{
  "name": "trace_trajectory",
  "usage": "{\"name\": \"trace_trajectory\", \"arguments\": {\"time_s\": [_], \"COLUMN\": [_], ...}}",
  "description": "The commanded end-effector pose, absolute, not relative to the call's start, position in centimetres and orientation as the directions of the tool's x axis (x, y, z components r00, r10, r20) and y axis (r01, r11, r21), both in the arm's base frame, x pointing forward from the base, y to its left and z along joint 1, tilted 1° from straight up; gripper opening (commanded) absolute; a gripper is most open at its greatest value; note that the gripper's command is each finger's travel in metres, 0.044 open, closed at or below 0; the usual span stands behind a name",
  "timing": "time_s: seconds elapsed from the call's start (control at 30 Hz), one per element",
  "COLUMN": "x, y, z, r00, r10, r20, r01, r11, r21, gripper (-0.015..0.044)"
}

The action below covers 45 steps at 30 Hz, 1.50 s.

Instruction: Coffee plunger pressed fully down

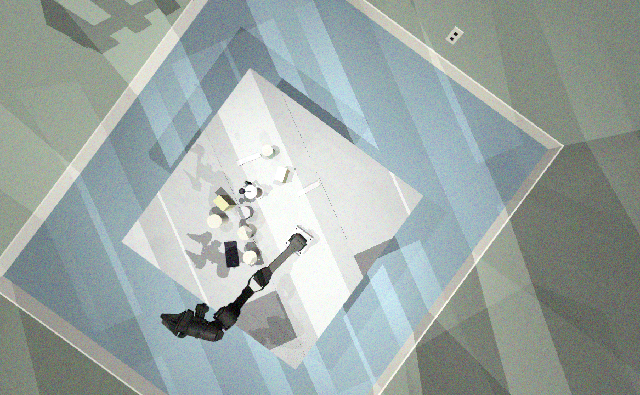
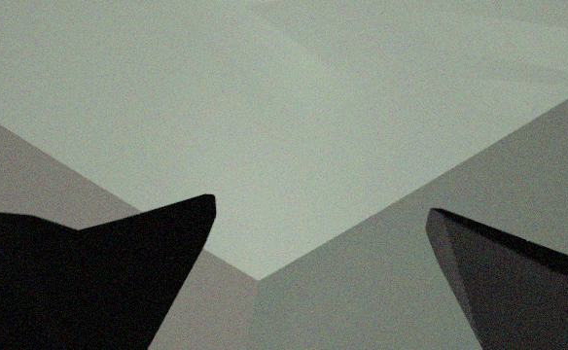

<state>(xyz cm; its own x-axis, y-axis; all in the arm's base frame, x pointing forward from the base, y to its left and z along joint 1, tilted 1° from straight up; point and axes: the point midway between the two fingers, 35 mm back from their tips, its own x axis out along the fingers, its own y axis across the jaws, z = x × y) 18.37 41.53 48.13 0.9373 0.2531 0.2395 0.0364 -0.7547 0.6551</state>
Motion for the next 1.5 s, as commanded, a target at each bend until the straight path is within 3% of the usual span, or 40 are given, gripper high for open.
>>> {"name": "trace_trajectory", "arguments": {"time_s": [0.0,0.27,0.4,0.67,0.83,1.13,1.47], "x": [15.1,8.9,7.4,4.9,5.2,11.3,21.9], "y": [38.9,31.4,28.2,18.0,10.3,-1.9,-8.2], "z": [52.3,59.9,61.8,65.6,66.5,63.2,52.9], "r00": [0.896,0.788,0.756,0.666,0.655,0.757,0.936], "r10": [0.299,0.341,0.321,0.203,0.086,-0.133,-0.229], "r20": [0.328,0.512,0.570,0.718,0.751,0.640,0.268], "r01": [0.121,0.392,0.465,0.673,0.747,0.629,0.325], "r11": [-0.875,-0.920,-0.877,-0.579,-0.227,0.417,0.854], "r21": [0.469,0.008,-0.123,-0.461,-0.625,-0.656,-0.406], "gripper": [0.0440,0.0440,0.0440,0.0440,0.0440,0.0440,0.0440]}}
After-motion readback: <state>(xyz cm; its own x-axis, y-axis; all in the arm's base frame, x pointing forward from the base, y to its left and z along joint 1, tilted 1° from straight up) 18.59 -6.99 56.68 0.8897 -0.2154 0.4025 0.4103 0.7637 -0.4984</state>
